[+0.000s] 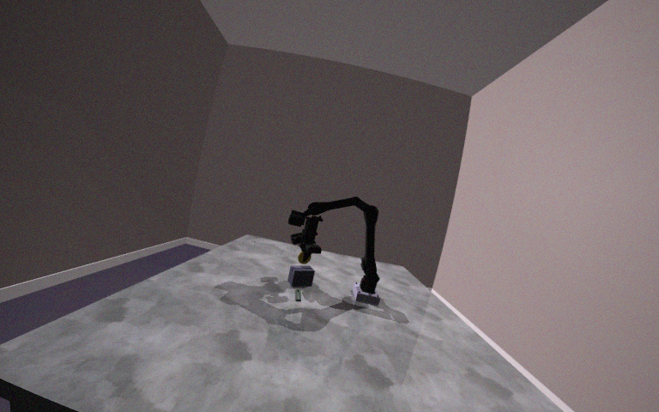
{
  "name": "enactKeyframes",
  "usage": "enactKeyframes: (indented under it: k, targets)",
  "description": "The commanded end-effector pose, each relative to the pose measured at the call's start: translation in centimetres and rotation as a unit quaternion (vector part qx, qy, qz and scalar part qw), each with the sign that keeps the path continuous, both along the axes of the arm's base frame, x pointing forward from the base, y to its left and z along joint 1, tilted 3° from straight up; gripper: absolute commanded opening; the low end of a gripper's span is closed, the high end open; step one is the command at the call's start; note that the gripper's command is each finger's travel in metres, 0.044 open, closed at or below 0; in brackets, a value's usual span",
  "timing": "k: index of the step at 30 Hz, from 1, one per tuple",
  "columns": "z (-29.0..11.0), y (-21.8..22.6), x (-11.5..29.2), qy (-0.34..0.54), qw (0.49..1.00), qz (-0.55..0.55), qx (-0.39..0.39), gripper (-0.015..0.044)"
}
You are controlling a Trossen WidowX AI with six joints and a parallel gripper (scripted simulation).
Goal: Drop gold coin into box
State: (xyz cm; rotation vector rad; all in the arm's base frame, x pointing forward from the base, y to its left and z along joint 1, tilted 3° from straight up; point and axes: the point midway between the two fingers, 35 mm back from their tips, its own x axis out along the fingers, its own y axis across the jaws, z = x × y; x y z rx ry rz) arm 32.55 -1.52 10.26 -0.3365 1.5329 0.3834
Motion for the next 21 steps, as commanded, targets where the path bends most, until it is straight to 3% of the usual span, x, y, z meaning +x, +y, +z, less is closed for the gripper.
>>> enactKeyframes:
  k: [1,21]
  targets:
    - [-0.24,-0.20,-0.21,0.002,1.000,0.004,0.000,0.0000]
    - [-0.41,-0.14,-0.16,-0.001,1.000,0.002,0.000,0.0000]
